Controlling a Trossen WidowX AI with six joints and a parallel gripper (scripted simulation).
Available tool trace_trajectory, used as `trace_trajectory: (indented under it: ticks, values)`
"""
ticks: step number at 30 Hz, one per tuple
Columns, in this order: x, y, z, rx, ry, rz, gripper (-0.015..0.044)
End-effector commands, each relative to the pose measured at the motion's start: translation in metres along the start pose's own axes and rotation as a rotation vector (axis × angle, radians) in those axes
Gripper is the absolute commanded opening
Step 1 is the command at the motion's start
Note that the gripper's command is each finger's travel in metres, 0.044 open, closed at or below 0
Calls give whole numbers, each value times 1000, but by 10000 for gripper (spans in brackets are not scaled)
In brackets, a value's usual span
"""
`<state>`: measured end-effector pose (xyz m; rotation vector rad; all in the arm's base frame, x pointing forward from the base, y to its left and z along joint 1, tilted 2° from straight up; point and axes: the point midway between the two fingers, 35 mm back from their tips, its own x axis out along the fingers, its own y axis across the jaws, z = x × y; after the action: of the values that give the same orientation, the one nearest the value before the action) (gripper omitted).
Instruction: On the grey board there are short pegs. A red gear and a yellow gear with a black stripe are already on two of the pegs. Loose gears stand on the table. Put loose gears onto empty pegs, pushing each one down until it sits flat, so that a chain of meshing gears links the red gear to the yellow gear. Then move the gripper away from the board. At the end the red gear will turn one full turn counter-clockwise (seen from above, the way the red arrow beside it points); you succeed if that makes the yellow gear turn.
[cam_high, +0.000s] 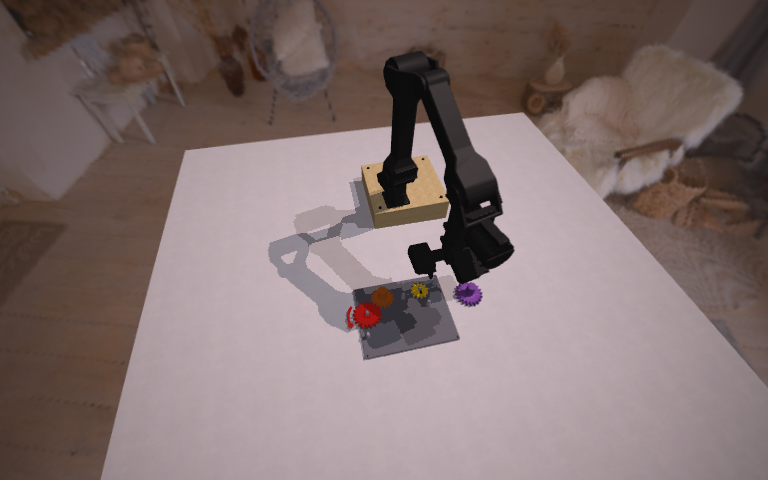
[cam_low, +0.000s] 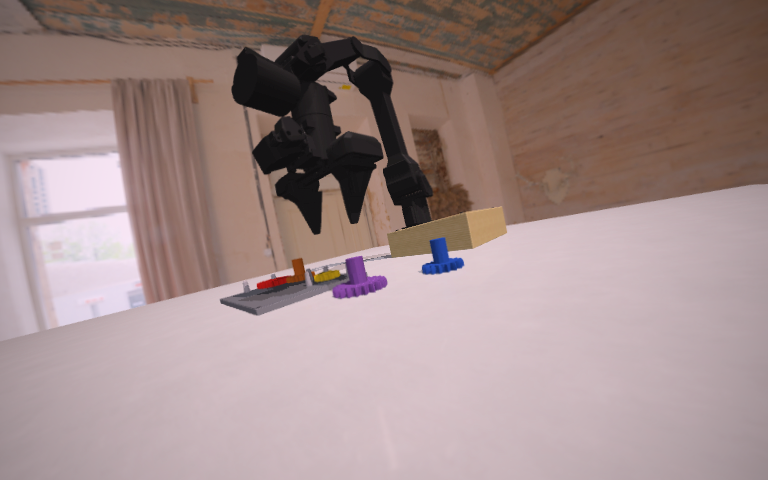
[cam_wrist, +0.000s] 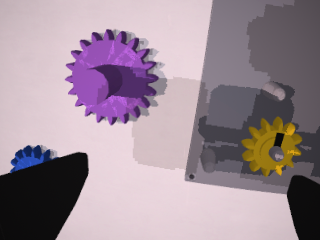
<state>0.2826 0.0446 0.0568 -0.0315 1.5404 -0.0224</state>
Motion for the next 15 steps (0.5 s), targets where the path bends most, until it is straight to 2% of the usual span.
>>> trace_trajectory:
  ticks: [1, 7, 15]
  values:
    - [2, 45, -15, 18, 10, 6, 440]
    - [2, 115, -55, 40, 13, 10, 440]
    - [10, 123, -63, 43, 14, 10, 440]
